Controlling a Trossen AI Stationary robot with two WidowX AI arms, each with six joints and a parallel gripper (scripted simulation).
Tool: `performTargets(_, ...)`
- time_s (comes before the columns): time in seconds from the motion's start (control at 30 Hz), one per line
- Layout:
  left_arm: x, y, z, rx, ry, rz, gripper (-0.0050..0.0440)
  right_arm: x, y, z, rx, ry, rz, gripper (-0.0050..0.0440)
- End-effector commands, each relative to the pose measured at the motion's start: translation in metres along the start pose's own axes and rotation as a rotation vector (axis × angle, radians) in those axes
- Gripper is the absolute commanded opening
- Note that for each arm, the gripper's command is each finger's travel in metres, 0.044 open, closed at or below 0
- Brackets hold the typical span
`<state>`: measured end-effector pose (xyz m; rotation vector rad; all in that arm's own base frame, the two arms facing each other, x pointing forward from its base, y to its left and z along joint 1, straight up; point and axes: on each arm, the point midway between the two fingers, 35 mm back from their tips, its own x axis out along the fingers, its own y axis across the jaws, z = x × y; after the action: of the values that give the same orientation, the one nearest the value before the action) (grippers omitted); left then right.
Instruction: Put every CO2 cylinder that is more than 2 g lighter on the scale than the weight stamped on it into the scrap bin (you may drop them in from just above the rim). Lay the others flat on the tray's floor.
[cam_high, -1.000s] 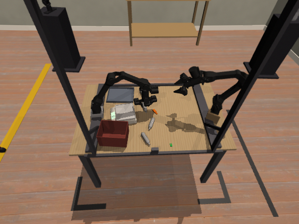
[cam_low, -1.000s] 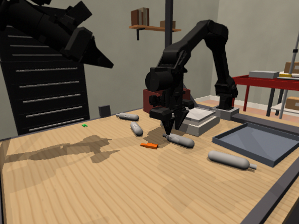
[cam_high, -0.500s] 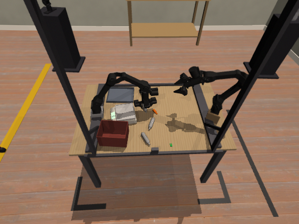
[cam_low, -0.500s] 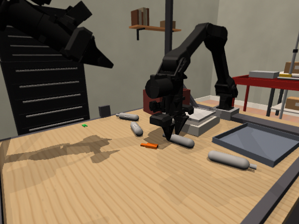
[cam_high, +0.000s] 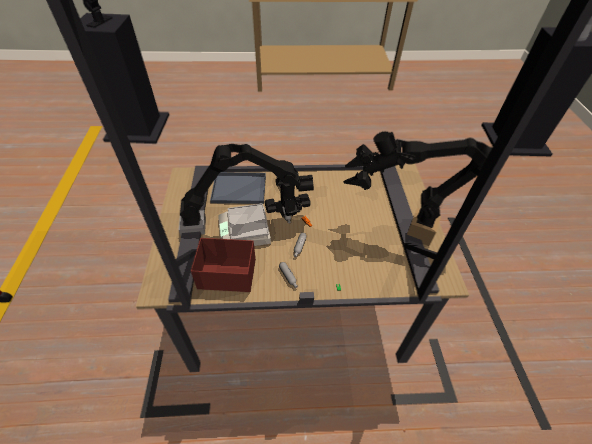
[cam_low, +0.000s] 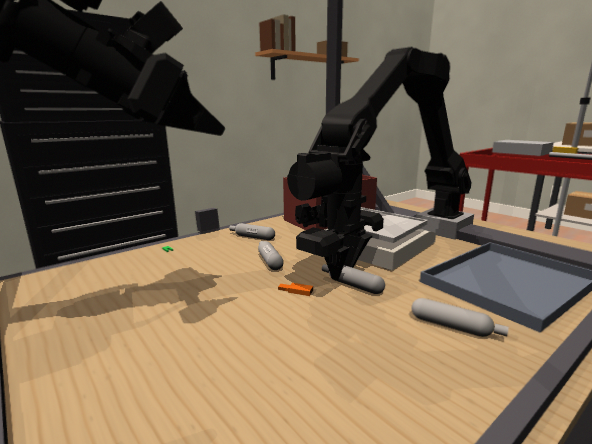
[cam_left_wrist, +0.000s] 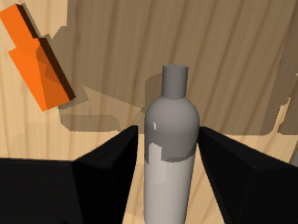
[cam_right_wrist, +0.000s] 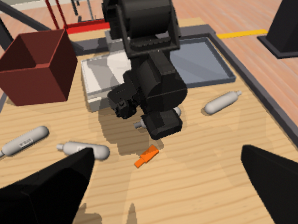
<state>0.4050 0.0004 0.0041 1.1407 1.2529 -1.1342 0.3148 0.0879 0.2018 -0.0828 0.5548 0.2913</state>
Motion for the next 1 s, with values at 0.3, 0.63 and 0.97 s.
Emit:
performTargets(0.3, -0.008, 0.003, 0.001, 0.004, -0.005, 0.022, 0.0115, -0.003, 0.000, 0.007, -0.003, -0.019, 0.001, 0.0440)
performTargets(0.63, -0.065, 0.006, 0.001, 0.006, -0.007, 0.047, -0.0002, -0.003, 0.000, 0.007, -0.003, -0.019, 0.001, 0.0440)
performTargets(0.97, -0.077, -0.017, 0.007, 0.003, -0.005, 0.024, -0.0005, 0.000, 0.003, 0.013, 0.074, -0.027, 0.007, 0.0440)
